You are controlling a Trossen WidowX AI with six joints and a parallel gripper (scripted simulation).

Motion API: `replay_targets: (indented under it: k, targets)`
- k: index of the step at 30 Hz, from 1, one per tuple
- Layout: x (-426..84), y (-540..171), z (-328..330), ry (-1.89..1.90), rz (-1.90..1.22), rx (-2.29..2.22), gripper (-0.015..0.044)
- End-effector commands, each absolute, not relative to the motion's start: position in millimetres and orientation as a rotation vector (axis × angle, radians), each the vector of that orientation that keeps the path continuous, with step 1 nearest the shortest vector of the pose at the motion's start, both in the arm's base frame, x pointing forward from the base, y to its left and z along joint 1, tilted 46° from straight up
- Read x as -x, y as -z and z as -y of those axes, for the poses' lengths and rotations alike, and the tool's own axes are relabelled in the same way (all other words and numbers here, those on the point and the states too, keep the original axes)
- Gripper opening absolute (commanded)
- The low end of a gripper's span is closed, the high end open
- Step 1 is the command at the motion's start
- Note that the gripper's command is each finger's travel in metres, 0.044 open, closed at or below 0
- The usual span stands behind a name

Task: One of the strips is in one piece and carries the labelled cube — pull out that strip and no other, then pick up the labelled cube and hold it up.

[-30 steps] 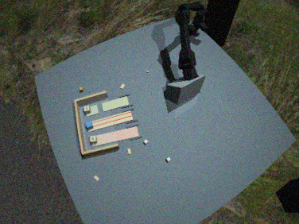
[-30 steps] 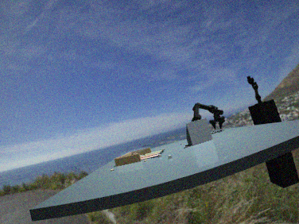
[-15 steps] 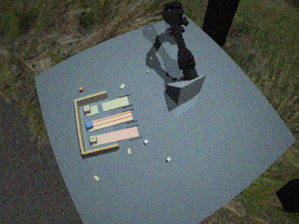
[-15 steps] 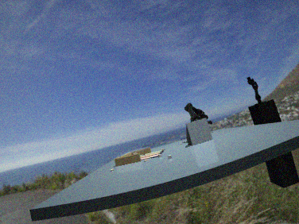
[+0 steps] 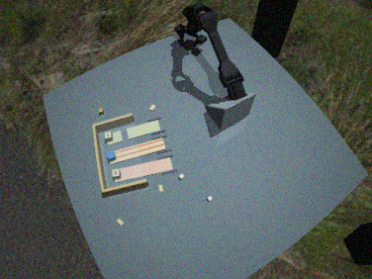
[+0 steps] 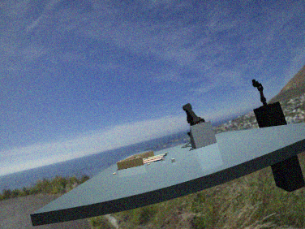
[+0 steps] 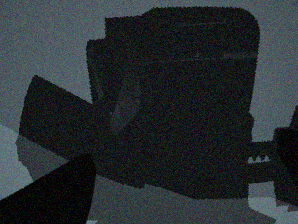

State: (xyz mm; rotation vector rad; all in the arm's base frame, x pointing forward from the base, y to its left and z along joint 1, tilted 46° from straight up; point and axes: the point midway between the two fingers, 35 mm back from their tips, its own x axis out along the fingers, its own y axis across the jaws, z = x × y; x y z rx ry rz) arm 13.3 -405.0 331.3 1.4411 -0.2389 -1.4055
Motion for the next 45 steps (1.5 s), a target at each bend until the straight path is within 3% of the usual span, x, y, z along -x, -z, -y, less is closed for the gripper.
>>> replay_targets:
  k: [1, 8, 17, 26, 38, 45]
  targets:
    - [-73.7, -339.2, 395.6, 1.308, 0.123, -1.270, 0.0400]
    - [-182.9, -337.0, 355.2, 1.068, -0.055, -1.114, 0.0400]
    - [-252.6, -307.3, 323.1, 0.965, -0.188, -0.878, 0.0400]
    - [-349.6, -239.3, 225.1, 0.778, -0.406, -0.478, 0.0400]
    - [-386.5, -179.9, 97.0, 0.542, -0.529, -0.123, 0.0400]
    - [-374.5, -139.4, 1.4, 0.387, -0.549, 0.246, 0.0400]
